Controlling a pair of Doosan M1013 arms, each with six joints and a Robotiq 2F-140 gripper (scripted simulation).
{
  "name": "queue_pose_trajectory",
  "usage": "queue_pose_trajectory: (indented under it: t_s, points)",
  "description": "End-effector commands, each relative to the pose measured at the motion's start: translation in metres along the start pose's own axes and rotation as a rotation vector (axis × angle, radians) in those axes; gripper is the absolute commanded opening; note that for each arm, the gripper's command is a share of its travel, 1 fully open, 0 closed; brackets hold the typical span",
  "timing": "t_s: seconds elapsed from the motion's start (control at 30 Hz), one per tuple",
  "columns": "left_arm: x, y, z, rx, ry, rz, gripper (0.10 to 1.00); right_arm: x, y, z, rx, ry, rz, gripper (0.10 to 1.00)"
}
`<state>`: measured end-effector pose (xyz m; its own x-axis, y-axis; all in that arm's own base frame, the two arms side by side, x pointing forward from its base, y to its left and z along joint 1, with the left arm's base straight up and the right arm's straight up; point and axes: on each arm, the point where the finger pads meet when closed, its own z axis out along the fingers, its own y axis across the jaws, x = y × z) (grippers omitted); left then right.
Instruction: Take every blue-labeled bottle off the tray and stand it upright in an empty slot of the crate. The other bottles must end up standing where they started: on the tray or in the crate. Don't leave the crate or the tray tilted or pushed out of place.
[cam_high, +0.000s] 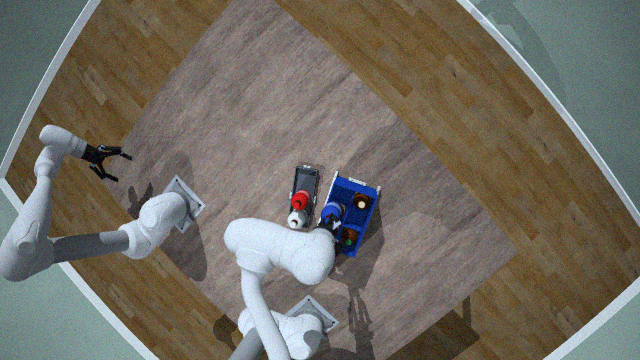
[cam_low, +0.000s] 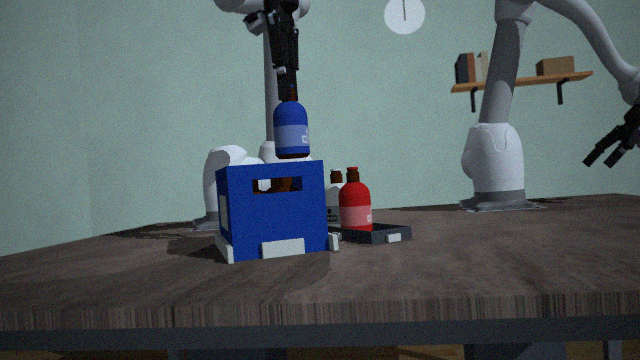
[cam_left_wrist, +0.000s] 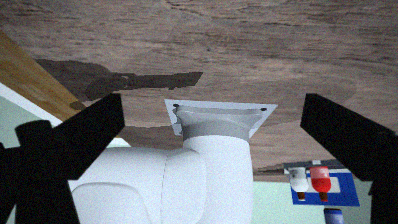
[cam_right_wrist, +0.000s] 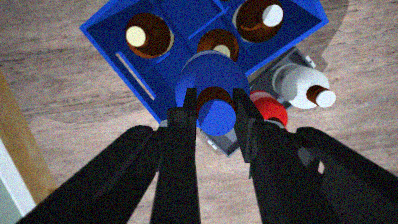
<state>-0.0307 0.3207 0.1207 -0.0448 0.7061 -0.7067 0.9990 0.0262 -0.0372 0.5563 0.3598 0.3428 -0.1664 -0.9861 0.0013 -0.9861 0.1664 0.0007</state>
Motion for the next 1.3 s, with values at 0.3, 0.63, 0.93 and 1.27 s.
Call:
queue_pose_trajectory:
  t_s: [0.3,0.63,0.93,1.27]
  points:
    - [0.0,0.0,0.0,0.0,0.001,0.0,1.0,0.022,-0.008,-0.001,0.001,-0.001,0.0,0.099]
    - [0.0,0.0,0.0,0.0,0.001,0.0,1.0,0.042,-0.015,-0.001,0.001,-0.001,0.0,0.099]
    - [0.0,0.0,0.0,0.0,0.001,0.0,1.0,0.054,-0.019,-0.001,0.001,-0.001,0.0,0.099]
    - [0.0,0.0,0.0,0.0,0.001,0.0,1.0,0.069,-0.025,-0.001,0.001,-0.001,0.0,0.099]
